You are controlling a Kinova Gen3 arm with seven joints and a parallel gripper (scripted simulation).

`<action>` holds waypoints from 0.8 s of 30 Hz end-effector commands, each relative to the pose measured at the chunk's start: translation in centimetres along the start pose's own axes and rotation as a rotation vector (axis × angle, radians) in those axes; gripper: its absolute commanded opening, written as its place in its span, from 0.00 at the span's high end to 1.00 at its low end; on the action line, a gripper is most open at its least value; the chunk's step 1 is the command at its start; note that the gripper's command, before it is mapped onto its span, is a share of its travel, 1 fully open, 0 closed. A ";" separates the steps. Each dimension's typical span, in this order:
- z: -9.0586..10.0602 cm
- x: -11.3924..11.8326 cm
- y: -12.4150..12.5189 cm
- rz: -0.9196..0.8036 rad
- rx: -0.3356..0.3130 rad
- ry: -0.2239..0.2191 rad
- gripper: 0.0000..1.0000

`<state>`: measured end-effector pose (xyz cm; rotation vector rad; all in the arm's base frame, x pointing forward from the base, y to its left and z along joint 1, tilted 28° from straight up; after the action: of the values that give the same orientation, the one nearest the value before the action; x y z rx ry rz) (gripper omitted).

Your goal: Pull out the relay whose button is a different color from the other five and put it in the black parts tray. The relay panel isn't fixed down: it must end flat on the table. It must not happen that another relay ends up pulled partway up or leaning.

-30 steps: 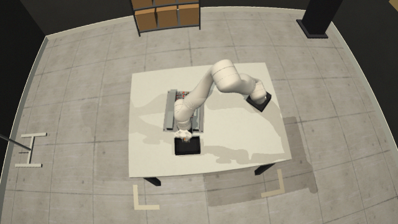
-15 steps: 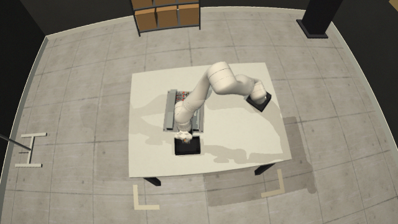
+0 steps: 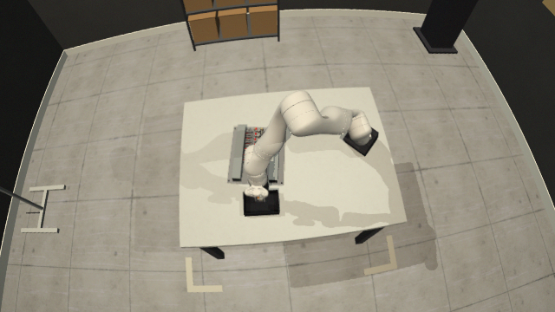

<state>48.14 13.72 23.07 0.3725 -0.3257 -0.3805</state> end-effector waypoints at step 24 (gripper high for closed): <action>-4.5 0.1 0.1 0.000 0.001 -0.002 1.00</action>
<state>49.77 14.98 19.29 0.3727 -0.3259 -0.3805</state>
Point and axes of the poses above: the point where the finger pads meet when closed, its own z axis back along the fingers, its own x axis across the jaws, y = z × x, the point moved 4 cm from there along z, back along the fingers, and after that the axes turned 7 degrees about -z, right-handed, at the moved point
